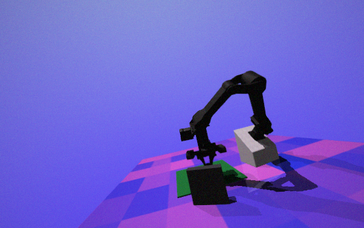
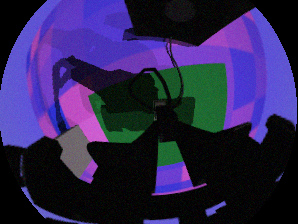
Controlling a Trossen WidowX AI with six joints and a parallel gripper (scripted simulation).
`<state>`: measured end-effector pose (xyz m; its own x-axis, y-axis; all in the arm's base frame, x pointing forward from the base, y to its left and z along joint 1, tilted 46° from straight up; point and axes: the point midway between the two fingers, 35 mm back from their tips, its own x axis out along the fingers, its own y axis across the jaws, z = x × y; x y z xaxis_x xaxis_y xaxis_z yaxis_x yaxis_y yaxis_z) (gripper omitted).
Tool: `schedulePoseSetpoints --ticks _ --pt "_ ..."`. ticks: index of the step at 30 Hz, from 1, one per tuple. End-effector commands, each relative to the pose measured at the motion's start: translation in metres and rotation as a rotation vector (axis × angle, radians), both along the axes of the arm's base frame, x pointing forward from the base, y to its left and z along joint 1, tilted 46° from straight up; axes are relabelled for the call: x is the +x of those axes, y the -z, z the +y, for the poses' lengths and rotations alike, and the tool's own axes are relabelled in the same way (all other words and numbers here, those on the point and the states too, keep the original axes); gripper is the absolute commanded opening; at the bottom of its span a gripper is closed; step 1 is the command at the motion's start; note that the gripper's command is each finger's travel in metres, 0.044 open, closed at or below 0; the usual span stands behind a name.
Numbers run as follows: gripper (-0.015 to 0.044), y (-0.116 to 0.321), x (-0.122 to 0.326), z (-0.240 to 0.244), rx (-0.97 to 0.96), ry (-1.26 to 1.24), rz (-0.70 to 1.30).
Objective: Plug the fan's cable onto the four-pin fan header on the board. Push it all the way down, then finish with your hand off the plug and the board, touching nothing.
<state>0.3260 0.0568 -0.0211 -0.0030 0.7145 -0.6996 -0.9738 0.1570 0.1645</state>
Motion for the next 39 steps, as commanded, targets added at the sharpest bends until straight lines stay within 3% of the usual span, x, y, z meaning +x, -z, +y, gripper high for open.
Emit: schedulePoseSetpoints --ticks 1,39 --pt "0.0 0.0004 0.0 0.0012 0.005 0.003 0.002" --pt "0.0 0.0078 -0.0016 0.0084 0.005 0.005 0.004"
